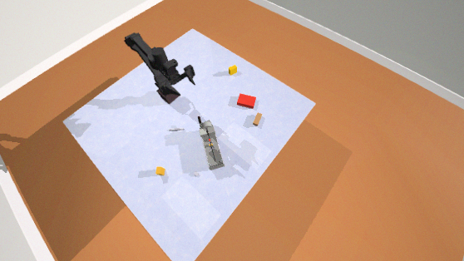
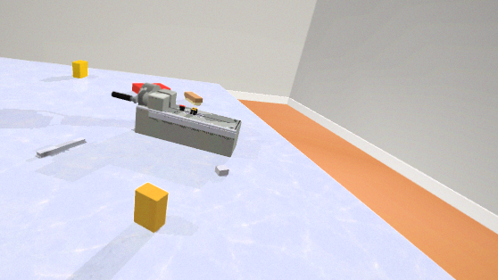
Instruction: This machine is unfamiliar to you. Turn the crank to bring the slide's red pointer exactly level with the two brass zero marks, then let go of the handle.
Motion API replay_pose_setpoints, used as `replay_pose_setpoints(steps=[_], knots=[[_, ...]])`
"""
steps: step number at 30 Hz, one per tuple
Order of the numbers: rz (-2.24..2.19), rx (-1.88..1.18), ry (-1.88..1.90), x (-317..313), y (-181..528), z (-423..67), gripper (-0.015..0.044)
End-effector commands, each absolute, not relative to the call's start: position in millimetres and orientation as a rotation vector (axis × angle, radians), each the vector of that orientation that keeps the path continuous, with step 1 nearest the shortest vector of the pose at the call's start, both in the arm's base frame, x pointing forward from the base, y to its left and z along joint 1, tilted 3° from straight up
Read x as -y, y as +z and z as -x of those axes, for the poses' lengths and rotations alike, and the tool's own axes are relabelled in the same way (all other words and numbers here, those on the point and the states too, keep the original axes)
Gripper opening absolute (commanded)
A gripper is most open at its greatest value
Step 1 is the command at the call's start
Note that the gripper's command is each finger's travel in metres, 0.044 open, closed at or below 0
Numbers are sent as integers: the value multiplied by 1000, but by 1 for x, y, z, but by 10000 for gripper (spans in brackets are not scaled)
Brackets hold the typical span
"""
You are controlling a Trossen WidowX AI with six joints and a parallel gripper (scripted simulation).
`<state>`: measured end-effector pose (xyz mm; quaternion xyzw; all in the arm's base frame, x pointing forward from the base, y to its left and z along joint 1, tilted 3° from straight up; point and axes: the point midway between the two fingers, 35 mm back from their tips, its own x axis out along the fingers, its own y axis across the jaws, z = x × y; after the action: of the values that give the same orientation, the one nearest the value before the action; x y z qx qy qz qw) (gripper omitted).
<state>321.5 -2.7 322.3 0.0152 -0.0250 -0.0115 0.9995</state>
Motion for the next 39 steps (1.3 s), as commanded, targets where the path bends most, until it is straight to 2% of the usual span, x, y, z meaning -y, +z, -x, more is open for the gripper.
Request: replay_pose_setpoints(steps=[1, 2, 22, 39], knots=[[-31, 46, -23, 3, 322, -322, 426], [-31, 35, -25, 3, 321, -325, 440], [-73, -417, -91, 27, 255, -406, 440], [-132, -803, -157, 52, 174, -450, 440]])
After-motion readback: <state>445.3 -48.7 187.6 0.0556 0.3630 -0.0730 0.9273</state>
